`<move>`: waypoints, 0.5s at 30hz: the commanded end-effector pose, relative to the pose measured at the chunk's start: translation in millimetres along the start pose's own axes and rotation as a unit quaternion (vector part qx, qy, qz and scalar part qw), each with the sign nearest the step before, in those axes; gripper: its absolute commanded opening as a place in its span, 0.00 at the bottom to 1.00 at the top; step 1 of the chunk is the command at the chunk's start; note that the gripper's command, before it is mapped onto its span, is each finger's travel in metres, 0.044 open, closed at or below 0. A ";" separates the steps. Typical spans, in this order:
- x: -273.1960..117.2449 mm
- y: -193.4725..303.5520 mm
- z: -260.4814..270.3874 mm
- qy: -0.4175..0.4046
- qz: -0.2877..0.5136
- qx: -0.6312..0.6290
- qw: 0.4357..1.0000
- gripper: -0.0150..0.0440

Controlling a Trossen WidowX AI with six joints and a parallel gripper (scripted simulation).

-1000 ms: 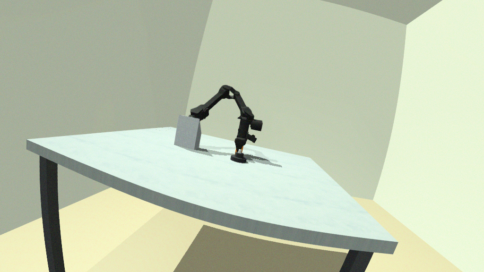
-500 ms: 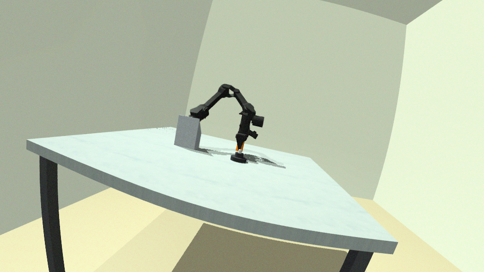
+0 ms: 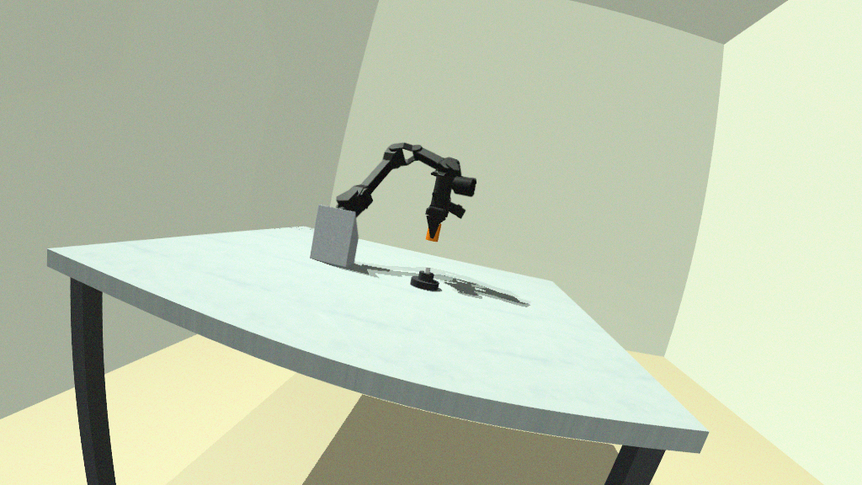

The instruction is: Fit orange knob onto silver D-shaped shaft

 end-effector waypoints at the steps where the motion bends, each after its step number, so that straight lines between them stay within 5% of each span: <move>1: -16.0 2.6 1.4 0.001 -0.002 -0.005 1.000 0.25; 15: -31.6 9.8 28.6 0.121 -0.015 0.000 0.993 0.25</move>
Point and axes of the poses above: the point midway between the two fingers, 35 mm back from their tips, its own x axis out along the fingers, its own z axis across the jaws, y = z × x, the point moved 8 cm from there along -x, back along the fingers, and after that the axes turned 6 degrees about x, right-handed, at the moved point
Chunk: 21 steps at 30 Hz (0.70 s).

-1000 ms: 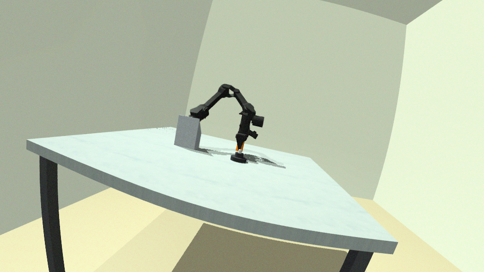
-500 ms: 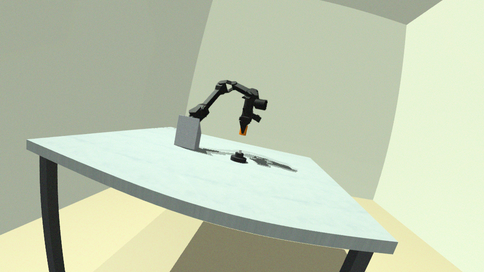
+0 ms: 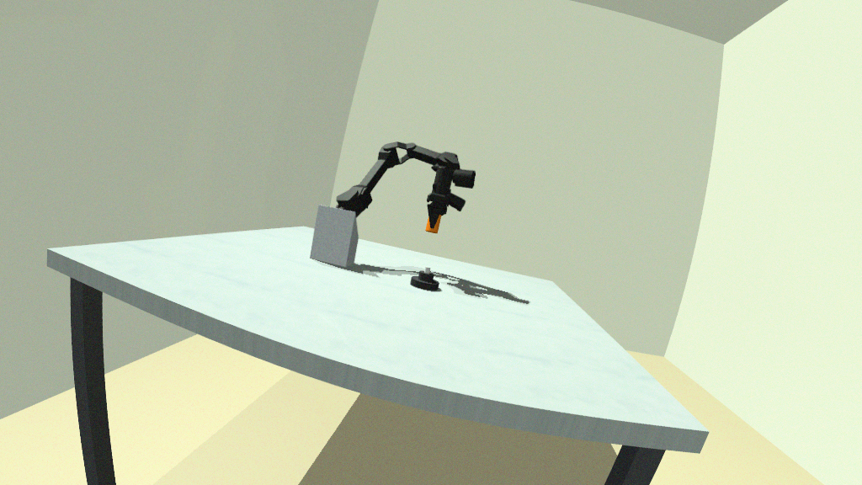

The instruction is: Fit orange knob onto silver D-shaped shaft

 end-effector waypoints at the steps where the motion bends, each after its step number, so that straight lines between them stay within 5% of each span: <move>1: -9.6 1.8 8.1 0.040 -0.007 0.002 0.999 0.25; 21: -44.5 16.2 47.9 0.253 -0.029 0.002 0.967 0.25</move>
Point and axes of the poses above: the point midway between the two fingers, 35 mm back from their tips, its own x axis out along the fingers, its own z axis across the jaws, y = z × x, the point moved 8 cm from there along -x, back along the fingers, and after that the axes turned 6 degrees about x, right-handed, at the moved point
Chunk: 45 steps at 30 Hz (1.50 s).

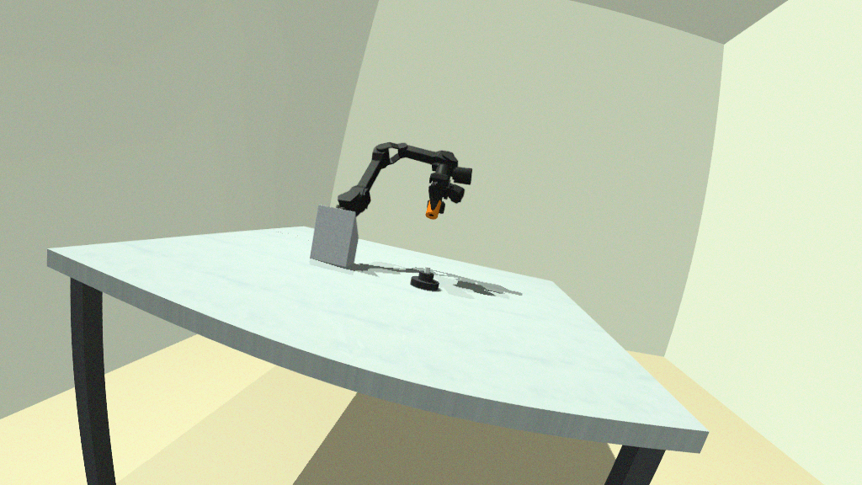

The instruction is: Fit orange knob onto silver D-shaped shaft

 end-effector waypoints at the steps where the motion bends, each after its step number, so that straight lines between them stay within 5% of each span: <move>1: -9.7 2.0 3.5 0.041 -0.008 0.003 0.999 0.25; 11: -27.3 8.2 13.5 0.147 -0.020 0.003 0.989 0.25; 28: -23.9 10.1 26.6 0.213 -0.027 0.004 0.977 0.25; 45: -25.3 9.5 24.1 0.194 -0.025 0.001 0.981 0.25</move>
Point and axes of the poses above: the point midway between the two fingers, 35 mm back from their tips, its own x axis out along the fingers, its own z axis across the jaws, y = z × x, the point moved 8 cm from there along -x, back along the fingers, and after that the axes turned 6 degrees about x, right-handed, at the moved point
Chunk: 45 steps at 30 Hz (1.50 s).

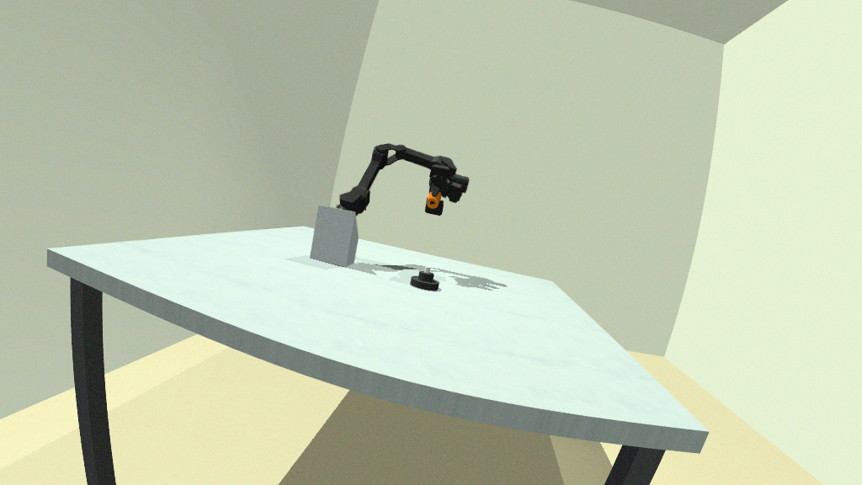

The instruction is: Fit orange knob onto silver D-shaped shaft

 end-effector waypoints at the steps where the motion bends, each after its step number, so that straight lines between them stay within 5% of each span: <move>1: -0.2 -0.1 -0.5 0.001 -0.001 -0.002 1.000 0.25; 18: 3.6 0.4 2.6 -0.004 0.000 0.000 1.000 0.25; 45: 67.7 -0.9 -9.0 -0.335 0.037 0.000 0.942 0.25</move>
Point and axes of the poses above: the point midway between the two fingers, 35 mm back from their tips, its own x axis out along the fingers, its own z axis across the jaws, y = z × x, the point moved 8 cm from there along -x, back along the fingers, and after that the axes turned 6 degrees about x, right-handed, at the moved point
